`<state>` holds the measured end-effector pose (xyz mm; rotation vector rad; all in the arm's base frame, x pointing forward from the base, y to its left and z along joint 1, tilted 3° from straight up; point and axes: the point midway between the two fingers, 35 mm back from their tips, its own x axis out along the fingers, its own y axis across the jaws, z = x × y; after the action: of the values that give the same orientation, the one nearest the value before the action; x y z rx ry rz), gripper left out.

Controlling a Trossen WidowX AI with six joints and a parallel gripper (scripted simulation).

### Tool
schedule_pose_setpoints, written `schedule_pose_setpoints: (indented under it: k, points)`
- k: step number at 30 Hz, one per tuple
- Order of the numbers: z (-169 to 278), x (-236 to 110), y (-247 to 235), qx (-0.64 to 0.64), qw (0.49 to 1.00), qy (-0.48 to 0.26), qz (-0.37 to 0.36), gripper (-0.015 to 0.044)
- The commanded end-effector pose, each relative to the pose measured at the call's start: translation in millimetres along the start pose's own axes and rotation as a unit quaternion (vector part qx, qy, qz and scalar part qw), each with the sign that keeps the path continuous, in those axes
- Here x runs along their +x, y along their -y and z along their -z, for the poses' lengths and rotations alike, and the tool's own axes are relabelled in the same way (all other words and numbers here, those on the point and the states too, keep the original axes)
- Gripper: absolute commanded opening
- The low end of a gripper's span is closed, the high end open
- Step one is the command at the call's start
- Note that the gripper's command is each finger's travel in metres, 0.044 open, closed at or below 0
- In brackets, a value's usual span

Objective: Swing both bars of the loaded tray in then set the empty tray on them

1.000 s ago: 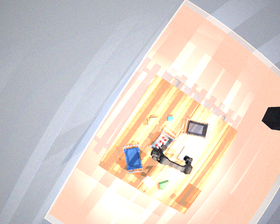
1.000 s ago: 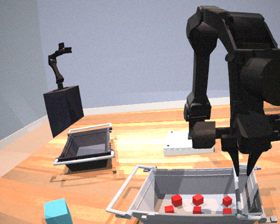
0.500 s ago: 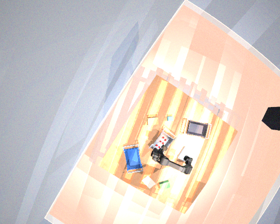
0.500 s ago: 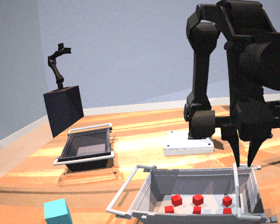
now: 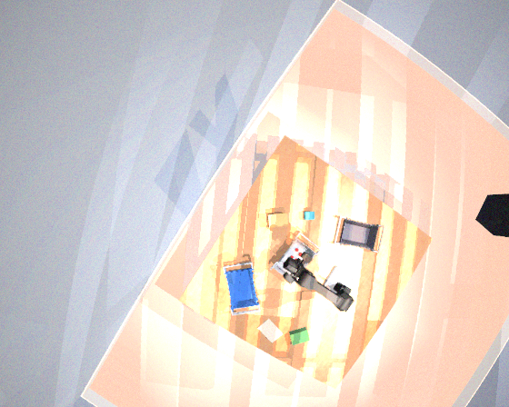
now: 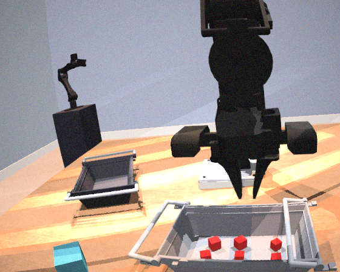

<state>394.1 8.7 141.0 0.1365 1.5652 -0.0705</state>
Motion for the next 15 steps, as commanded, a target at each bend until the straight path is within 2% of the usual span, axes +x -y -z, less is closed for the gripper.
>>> schedule_pose_setpoints:
  k: [1,7,15]
  points:
    - [-4.1,11.5,63.3,-0.001,1.0,-0.001,0.005,0.0082]
    - [9.1,31.0,162.1,-0.023,1.0,-0.005,0.008,0.0082]
    - [9.8,32.3,165.1,-0.024,1.0,-0.006,0.008,0.0082]
